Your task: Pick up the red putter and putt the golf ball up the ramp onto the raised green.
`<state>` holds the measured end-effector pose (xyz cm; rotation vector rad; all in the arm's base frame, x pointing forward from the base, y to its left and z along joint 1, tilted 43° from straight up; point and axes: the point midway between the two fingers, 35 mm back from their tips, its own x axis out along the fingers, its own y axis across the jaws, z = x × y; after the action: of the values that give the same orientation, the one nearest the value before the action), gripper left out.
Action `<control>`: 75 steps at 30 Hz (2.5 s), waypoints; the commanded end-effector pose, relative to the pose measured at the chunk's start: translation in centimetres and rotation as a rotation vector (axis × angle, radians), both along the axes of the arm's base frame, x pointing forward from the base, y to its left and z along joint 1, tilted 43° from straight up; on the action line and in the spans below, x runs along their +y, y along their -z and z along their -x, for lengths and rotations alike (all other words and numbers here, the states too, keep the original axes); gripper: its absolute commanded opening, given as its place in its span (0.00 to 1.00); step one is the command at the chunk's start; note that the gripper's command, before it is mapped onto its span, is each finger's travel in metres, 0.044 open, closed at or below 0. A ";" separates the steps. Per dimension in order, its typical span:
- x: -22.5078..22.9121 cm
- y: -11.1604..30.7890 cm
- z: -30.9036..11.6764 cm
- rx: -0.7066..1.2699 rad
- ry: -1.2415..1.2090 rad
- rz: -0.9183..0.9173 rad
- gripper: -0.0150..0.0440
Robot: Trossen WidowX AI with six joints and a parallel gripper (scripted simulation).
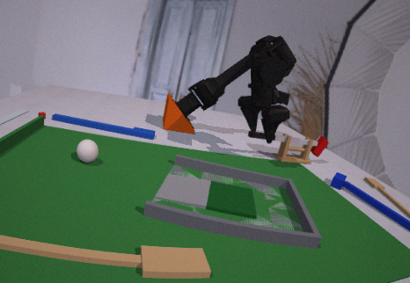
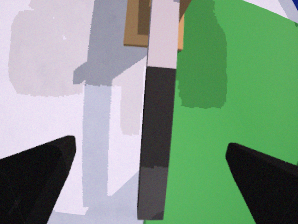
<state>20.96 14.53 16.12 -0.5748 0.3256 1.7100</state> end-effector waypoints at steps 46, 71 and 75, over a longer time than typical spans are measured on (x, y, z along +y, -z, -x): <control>0.4 0.4 -0.3 0.001 0.034 0.008 0.25; -6.7 -3.6 -2.1 0.149 0.267 0.083 0.25; -8.4 -2.5 -3.2 0.228 0.342 0.116 0.25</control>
<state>23.28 7.29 19.40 -0.4281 0.5848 1.4727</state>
